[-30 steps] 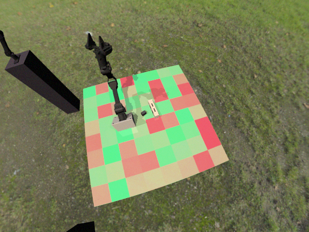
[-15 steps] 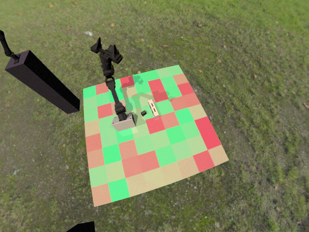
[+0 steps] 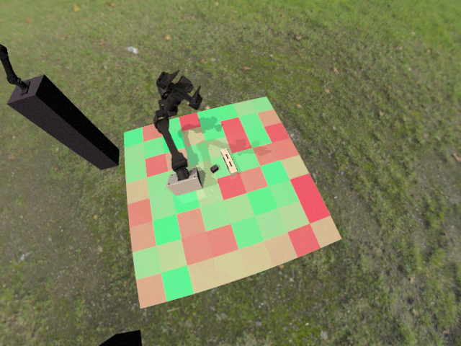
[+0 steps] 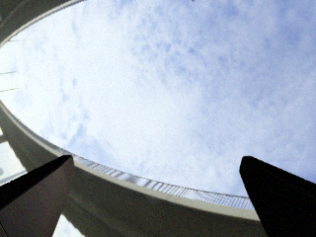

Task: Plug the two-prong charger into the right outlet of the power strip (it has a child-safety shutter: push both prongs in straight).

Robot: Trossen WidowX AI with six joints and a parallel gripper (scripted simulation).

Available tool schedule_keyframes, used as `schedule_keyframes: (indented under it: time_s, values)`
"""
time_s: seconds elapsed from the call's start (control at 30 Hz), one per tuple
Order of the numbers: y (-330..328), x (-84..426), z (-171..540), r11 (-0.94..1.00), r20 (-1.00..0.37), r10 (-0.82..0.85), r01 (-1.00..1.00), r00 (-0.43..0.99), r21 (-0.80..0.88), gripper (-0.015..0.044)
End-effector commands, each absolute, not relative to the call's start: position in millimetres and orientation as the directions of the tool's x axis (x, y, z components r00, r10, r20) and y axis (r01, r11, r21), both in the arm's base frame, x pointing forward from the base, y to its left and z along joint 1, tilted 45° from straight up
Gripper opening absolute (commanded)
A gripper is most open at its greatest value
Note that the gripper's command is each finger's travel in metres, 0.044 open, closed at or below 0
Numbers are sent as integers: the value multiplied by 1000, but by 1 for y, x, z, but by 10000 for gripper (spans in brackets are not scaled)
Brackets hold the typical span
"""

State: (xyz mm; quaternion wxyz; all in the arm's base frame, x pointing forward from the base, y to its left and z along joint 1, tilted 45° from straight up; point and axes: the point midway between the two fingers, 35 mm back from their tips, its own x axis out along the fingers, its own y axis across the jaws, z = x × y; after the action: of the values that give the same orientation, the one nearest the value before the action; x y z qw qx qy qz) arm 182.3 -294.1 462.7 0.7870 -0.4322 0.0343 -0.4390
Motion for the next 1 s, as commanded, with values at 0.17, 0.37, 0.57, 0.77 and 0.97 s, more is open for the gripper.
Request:
schedule_keyframes:
  time_s: [0.17,0.37,0.57,0.77,0.97]
  values:
    - [-290,223,417,399,192,-679,575,709,-714,440]
    - [-281,251,383,512,86,-627,493,774,-703,440]
    - [-265,281,342,645,-45,-539,378,841,-665,440]
    - [-242,306,301,755,-173,-432,250,885,-606,440]
    - [-214,325,260,841,-295,-310,116,904,-528,440]
